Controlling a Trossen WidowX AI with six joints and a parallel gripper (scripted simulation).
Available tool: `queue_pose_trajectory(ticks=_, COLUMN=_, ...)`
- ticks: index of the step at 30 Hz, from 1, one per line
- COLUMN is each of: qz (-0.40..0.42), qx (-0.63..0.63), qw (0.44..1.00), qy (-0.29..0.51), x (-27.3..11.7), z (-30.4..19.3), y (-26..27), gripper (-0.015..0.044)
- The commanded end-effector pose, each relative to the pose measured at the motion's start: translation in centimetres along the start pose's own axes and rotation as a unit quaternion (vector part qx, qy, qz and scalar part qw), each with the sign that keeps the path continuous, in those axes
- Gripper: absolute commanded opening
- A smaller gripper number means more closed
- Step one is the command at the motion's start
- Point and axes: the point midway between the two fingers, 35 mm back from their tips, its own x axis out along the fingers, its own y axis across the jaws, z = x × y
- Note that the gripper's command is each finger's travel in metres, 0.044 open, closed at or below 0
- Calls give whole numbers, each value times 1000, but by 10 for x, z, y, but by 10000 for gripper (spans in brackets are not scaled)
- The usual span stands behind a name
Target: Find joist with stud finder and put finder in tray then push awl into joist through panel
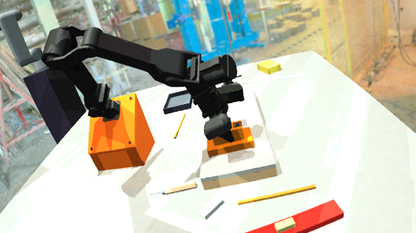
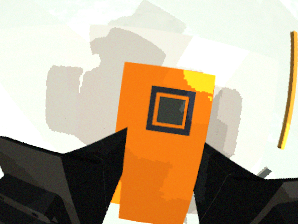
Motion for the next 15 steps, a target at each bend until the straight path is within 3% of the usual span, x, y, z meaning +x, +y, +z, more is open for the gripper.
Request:
queue_pose_trajectory(ticks=1, qz=-11, qx=11, qw=1000, qy=1, x=0, z=-1, y=-24, gripper=0)
queue_pose_trajectory(ticks=15, qz=-12, qx=11, qw=1000, qy=1, x=-1, z=-1, y=-54, gripper=0)
